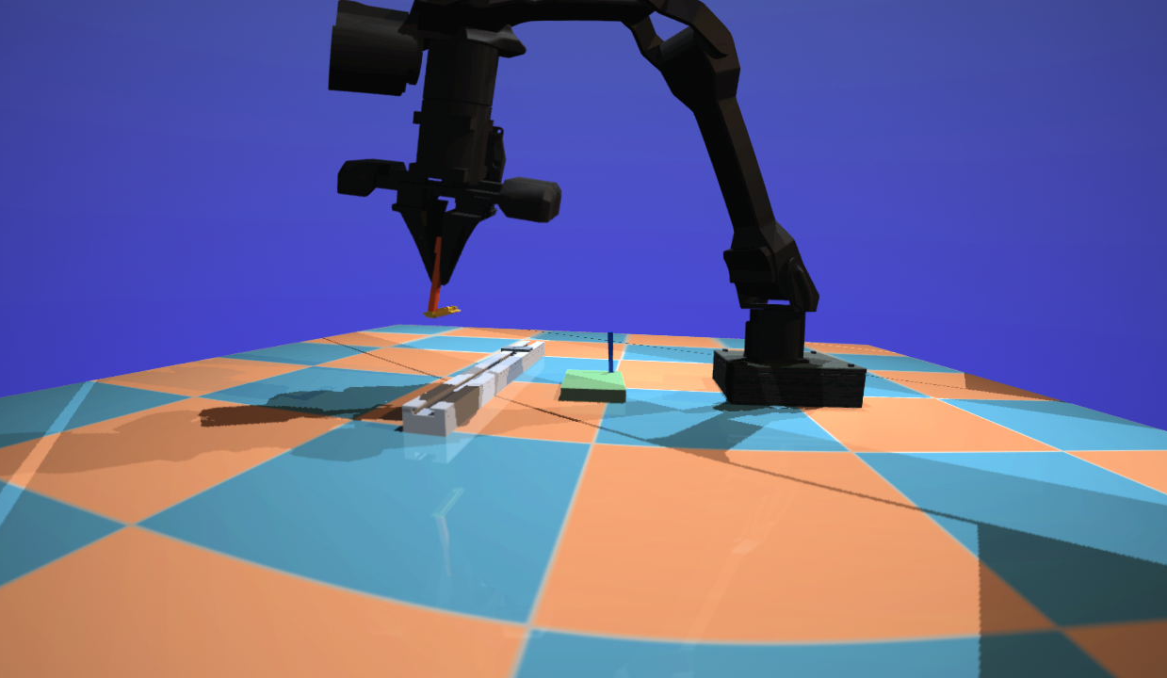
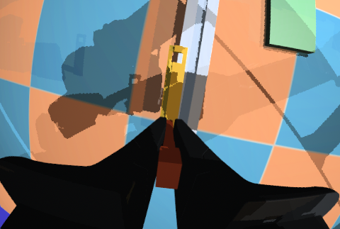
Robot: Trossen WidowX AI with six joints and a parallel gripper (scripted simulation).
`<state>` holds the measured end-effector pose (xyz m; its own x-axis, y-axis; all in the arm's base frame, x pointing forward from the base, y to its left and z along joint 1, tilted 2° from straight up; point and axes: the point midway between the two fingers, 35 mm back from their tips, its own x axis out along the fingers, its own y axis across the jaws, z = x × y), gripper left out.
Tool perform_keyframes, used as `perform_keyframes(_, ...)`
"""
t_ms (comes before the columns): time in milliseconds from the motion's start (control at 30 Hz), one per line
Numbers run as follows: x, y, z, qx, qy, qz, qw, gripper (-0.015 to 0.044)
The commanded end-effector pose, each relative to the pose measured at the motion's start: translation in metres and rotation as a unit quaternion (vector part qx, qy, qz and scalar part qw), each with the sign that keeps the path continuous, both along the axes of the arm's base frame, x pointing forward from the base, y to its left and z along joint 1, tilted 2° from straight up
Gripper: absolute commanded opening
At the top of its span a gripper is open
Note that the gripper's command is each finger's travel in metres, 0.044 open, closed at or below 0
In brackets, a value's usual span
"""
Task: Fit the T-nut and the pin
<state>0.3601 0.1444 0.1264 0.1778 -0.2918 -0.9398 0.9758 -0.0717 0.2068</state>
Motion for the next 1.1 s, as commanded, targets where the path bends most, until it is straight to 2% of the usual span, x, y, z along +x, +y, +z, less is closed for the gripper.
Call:
perform_keyframes(0, -0.0010, -0.0004, -0.0010, -0.003, -0.008, -0.002, 1.000, -0.0150)
perform_keyframes(1067, -0.0050, 0.0017, -0.0039, -0.010, -0.059, 0.001, 0.998, -0.0150)
